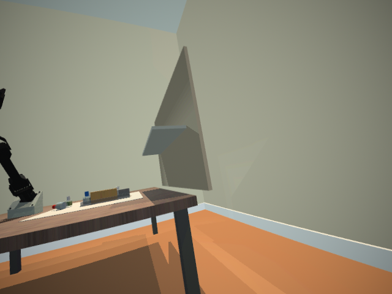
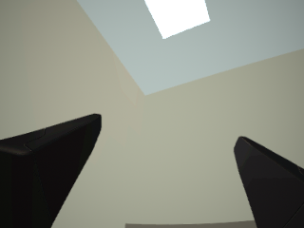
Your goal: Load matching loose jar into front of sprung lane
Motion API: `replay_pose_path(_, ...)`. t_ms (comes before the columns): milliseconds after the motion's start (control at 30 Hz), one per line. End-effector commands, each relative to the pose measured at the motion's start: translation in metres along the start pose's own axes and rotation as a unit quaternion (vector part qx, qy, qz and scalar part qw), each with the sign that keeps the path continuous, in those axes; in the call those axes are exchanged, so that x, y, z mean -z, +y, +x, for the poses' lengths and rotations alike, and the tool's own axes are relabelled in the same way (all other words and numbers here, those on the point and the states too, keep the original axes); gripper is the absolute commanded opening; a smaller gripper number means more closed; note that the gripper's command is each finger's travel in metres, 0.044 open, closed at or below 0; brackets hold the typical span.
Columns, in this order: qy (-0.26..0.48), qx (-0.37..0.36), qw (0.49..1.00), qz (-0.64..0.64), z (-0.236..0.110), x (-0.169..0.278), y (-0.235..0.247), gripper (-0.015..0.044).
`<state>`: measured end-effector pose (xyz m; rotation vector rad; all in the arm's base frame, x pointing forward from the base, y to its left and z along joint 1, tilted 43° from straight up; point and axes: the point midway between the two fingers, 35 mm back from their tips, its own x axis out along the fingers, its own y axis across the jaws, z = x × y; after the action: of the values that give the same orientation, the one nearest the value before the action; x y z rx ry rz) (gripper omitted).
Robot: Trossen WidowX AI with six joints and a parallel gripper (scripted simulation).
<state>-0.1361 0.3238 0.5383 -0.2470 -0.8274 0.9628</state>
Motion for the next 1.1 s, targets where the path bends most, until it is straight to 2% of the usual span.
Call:
replay_pose_path(0, 0.002, 0.000, 1.000, 0.000, 0.001, 0.002, 0.001, 0.0426)
replay_pose_path(33, 0.006, -0.001, 1.000, -0.001, 0.002, 0.008, 0.004, 0.0440)
replay_pose_path(300, 0.082, -0.046, 0.995, -0.038, 0.031, 0.090, 0.053, 0.0440)
replay_pose_path(600, 0.240, -0.099, 0.964, -0.063, 0.045, 0.234, 0.092, 0.0440)
replay_pose_path(833, 0.395, -0.105, 0.910, -0.065, 0.021, 0.356, 0.082, 0.0440)
replay_pose_path(1067, 0.561, -0.073, 0.823, -0.045, -0.037, 0.464, 0.048, 0.0440)
